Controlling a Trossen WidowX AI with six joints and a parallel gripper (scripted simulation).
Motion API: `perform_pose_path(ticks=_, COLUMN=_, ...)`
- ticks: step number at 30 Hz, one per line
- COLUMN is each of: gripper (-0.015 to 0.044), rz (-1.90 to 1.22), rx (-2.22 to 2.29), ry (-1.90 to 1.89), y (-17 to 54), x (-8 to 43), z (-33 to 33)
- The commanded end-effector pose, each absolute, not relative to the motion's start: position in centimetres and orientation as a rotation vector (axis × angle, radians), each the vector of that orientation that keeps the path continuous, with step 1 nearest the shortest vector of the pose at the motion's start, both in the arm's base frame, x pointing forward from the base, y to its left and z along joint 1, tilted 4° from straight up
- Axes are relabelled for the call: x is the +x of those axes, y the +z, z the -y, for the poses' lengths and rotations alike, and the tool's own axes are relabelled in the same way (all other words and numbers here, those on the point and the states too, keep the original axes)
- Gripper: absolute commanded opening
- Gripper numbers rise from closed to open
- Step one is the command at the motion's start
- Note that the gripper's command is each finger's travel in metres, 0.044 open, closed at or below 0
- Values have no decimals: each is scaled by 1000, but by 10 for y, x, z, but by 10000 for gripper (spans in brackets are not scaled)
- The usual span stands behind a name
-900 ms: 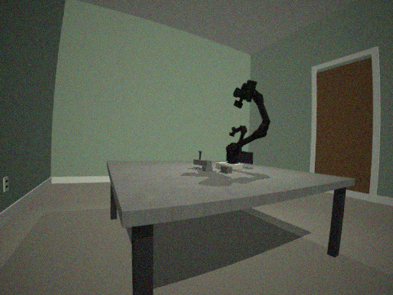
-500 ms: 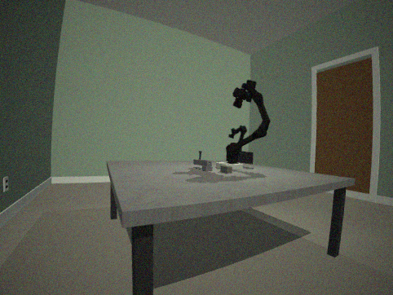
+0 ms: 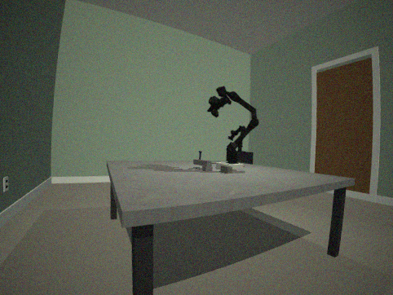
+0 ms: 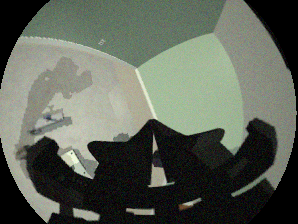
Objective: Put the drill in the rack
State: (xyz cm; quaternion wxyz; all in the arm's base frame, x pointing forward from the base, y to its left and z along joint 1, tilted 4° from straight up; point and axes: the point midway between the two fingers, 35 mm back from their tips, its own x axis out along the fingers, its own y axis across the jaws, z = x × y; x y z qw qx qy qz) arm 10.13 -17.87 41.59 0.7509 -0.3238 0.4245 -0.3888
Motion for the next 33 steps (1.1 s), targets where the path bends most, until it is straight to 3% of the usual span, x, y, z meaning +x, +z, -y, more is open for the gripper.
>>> perform_pose_path(ticks=1, gripper=0, rz=-960, rx=-593, ry=-643, y=371, x=152, z=179)
perform_pose_path(ticks=13, gripper=0, rz=-1224, rx=-248, ry=-102, y=223, x=256, z=102)
perform_pose_path(ticks=22, gripper=0, rz=-1489, rx=-32, ry=87, y=148, x=262, z=32)
perform_pose_path(ticks=33, gripper=0, rz=-1494, rx=-29, ry=89, y=142, x=262, z=32)
